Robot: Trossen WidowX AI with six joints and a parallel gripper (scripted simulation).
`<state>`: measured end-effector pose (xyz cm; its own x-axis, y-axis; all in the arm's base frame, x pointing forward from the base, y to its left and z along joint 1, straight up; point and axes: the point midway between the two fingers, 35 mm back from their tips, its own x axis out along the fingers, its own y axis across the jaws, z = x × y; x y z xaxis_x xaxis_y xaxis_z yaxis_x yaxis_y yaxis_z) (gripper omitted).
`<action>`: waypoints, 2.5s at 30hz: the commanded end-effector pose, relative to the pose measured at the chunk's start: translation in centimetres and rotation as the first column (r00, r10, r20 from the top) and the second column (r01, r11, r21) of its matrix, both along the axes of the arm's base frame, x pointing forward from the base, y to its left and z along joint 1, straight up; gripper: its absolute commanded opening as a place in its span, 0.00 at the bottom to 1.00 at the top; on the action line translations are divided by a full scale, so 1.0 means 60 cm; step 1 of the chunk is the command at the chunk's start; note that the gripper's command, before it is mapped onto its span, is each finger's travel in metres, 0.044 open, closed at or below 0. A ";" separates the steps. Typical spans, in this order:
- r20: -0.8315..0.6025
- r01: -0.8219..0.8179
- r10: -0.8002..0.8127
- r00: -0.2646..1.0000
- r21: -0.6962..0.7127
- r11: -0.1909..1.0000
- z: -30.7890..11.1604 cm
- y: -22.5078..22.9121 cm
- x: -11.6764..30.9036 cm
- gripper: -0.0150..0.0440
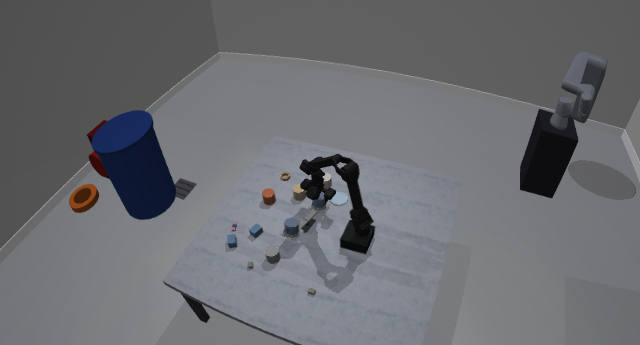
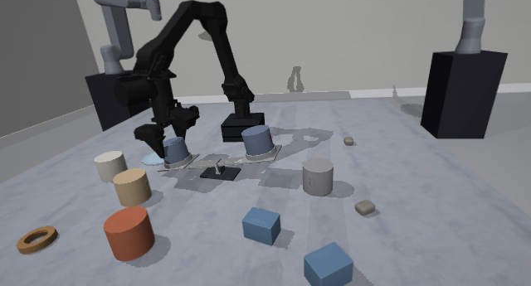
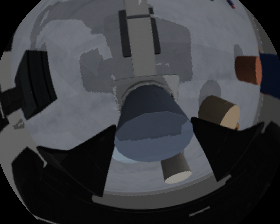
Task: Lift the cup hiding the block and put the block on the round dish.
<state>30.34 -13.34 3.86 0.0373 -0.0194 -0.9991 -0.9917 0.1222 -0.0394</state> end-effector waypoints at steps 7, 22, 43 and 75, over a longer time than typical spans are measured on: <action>-0.011 -0.006 0.006 1.000 0.009 1.000 -0.029 0.003 -0.005 1.00; -0.011 -0.006 0.006 1.000 0.009 1.000 -0.028 0.003 -0.005 0.70; -0.011 -0.006 0.006 1.000 0.009 1.000 0.011 0.000 0.002 0.25; -0.011 -0.006 0.006 1.000 0.009 1.000 0.078 -0.001 0.005 0.25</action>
<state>30.28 -12.82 7.64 0.0070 0.0142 -0.9999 -0.9932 0.1166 -0.0053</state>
